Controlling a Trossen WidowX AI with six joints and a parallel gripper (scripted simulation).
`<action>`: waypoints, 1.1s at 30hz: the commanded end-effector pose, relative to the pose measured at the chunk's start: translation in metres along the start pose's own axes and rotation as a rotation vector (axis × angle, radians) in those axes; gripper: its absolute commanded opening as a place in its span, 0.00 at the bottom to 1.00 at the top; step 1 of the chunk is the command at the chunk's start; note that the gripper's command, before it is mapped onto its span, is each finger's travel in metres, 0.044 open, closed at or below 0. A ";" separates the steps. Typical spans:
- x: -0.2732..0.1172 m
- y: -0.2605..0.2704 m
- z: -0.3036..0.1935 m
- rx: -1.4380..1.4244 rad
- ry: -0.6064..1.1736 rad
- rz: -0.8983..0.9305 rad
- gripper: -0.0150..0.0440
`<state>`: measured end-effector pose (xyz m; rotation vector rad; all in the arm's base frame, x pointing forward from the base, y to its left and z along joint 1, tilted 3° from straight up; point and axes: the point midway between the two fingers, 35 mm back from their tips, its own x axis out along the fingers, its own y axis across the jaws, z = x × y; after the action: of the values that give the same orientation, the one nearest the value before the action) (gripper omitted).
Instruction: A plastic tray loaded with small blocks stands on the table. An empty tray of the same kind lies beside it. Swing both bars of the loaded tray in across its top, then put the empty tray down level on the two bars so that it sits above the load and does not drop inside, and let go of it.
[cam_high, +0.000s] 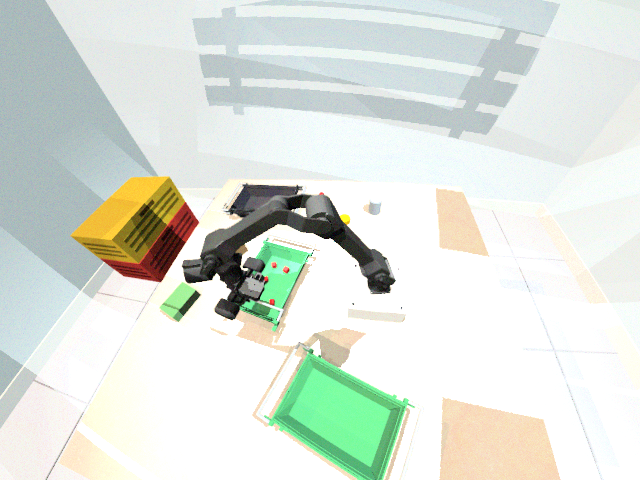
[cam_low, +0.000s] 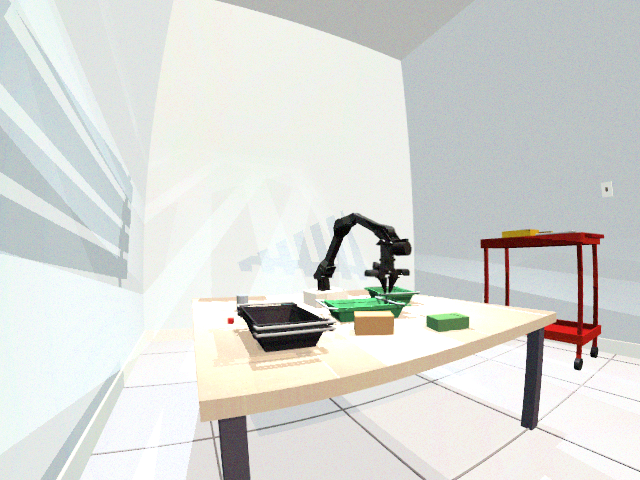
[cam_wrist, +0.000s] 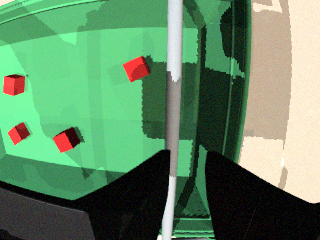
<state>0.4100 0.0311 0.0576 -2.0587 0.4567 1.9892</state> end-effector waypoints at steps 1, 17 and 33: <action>0.001 0.000 0.000 0.000 -0.002 0.001 0.39; -0.049 0.017 -0.006 0.178 -0.016 0.010 0.39; -0.024 0.177 -0.025 1.916 0.003 0.012 0.39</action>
<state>0.3930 -0.0849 0.1015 -1.2092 1.2699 1.0985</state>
